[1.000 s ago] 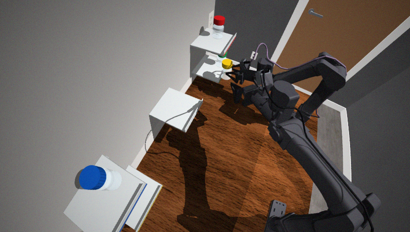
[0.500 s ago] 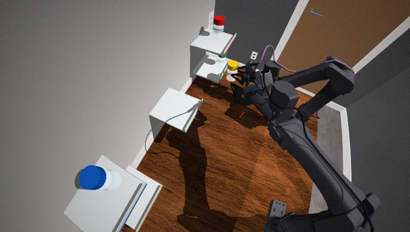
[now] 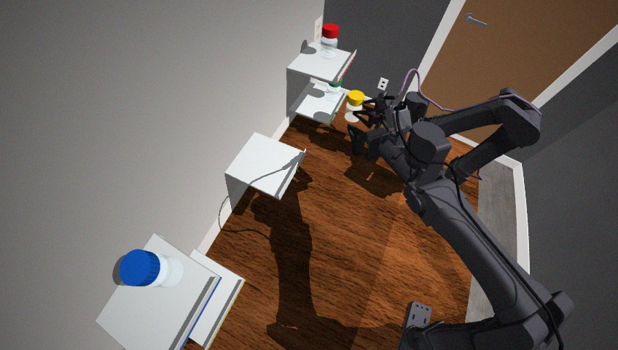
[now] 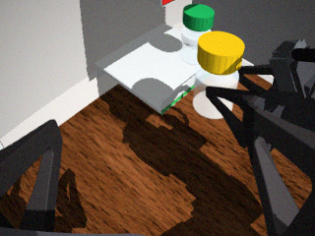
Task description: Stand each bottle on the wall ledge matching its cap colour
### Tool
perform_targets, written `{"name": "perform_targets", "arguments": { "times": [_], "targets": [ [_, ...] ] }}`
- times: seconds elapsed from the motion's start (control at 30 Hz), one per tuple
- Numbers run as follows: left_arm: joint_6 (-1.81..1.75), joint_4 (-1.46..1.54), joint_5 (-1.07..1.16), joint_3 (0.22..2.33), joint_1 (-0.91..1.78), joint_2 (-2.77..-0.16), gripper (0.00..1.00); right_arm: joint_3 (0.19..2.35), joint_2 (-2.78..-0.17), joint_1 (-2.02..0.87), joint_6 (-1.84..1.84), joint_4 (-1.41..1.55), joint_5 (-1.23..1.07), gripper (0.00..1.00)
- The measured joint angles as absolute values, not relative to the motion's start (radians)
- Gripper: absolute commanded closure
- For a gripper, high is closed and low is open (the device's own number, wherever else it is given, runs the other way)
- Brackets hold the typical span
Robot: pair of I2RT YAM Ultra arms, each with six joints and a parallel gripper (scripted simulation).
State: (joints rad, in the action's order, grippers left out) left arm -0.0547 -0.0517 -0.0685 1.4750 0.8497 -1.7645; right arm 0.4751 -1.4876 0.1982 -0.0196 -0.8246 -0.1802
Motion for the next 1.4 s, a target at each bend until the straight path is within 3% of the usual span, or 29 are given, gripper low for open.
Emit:
{"name": "perform_targets", "arguments": {
  "times": [0.73,1.2,1.4],
  "targets": [
    [-0.057,0.088,-0.072,1.474,0.843,-1.723,0.00,0.475,-1.477,0.200,-0.020,-0.833,-0.186,0.50],
    [-0.064,0.492,-0.108,1.477,0.671,-1.174,0.00,0.475,-1.477,0.200,-0.020,-0.833,-0.186,0.50],
    [-0.064,0.627,-0.108,1.478,0.629,-1.062,0.00,0.475,-1.477,0.200,-0.020,-0.833,-0.186,0.50]
  ]
}}
